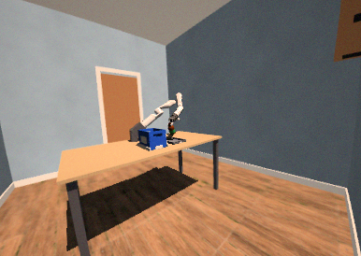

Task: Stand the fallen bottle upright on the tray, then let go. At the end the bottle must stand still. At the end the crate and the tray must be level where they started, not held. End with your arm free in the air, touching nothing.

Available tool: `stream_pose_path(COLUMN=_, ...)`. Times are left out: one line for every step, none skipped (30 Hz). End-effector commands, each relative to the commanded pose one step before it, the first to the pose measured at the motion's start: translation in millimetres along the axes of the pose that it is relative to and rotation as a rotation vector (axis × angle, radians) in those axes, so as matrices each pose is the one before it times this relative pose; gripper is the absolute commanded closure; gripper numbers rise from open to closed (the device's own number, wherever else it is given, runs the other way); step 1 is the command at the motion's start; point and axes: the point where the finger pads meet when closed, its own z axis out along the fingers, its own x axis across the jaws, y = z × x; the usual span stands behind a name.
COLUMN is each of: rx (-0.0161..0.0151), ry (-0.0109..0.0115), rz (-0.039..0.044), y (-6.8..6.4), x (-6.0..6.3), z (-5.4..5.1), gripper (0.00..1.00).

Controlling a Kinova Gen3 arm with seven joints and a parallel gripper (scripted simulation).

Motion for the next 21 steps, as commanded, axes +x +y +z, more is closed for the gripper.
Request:
stream_pose_path(rx=-0.02552, ry=0.00032, rz=0.00829, y=4.18, x=0.96, z=0.21, gripper=1.0)
stream_pose_path(rx=-0.00723, ry=0.0001, rz=-0.00001, y=-0.04, x=0.03, z=-0.06, gripper=1.0)
stream_pose_path(rx=-0.00731, ry=0.00001, rz=-0.00004, y=-0.04, x=0.0, z=-0.02, gripper=1.0)
stream_pose_path(rx=-0.00734, ry=-0.00009, rz=-0.00006, y=-0.05, x=-0.03, z=0.02, gripper=1.0)
stream_pose_path(rx=-0.0073, ry=-0.00018, rz=-0.00009, y=-0.05, x=-0.06, z=0.06, gripper=1.0)
stream_pose_path(rx=0.0, ry=0.0, rz=0.0, y=0.0, x=0.0, z=0.0, gripper=1.0)
stream_pose_path(rx=0.0, ry=0.0, rz=0.0, y=0.0, x=0.0, z=0.0, gripper=1.0)
stream_pose_path(rx=-0.0072, ry=-0.00027, rz=-0.00011, y=-0.05, x=-0.09, z=0.1, gripper=1.0)
stream_pose_path(rx=-0.00703, ry=-0.00035, rz=-0.00013, y=-0.05, x=-0.11, z=0.14, gripper=1.0)
stream_pose_path(rx=-0.00681, ry=-0.00042, rz=-0.00014, y=-0.05, x=-0.13, z=0.17, gripper=1.0)
stream_pose_path(rx=-0.00654, ry=-0.00047, rz=-0.00016, y=-0.05, x=-0.15, z=0.19, gripper=1.0)
stream_pose_path(rx=-0.00621, ry=-0.00051, rz=-0.00017, y=-0.05, x=-0.16, z=0.21, gripper=1.0)
stream_pose_path(rx=-0.00583, ry=-0.00054, rz=-0.00017, y=-0.04, x=-0.17, z=0.23, gripper=1.0)
stream_pose_path(rx=-0.00541, ry=-0.00055, rz=-0.00017, y=-0.04, x=-0.17, z=0.23, gripper=1.0)
stream_pose_path(rx=-0.00495, ry=-0.00054, rz=-0.00017, y=-0.04, x=-0.17, z=0.23, gripper=1.0)
stream_pose_path(rx=-0.00447, ry=-0.00052, rz=-0.00016, y=-0.04, x=-0.17, z=0.22, gripper=1.0)
stream_pose_path(rx=-0.00396, ry=-0.00049, rz=-0.00015, y=-0.04, x=-0.15, z=0.21, gripper=1.0)
stream_pose_path(rx=-0.00344, ry=-0.00045, rz=-0.00013, y=-0.03, x=-0.14, z=0.19, gripper=1.0)
stream_pose_path(rx=-0.00292, ry=-0.00039, rz=-0.00012, y=-0.03, x=-0.12, z=0.17, gripper=1.0)
stream_pose_path(rx=-0.0024, ry=-0.00033, rz=-0.0001, y=-0.02, x=-0.1, z=0.14, gripper=1.0)
stream_pose_path(rx=-0.0019, ry=-0.00027, rz=-0.00008, y=-0.02, x=-0.09, z=0.12, gripper=1.0)
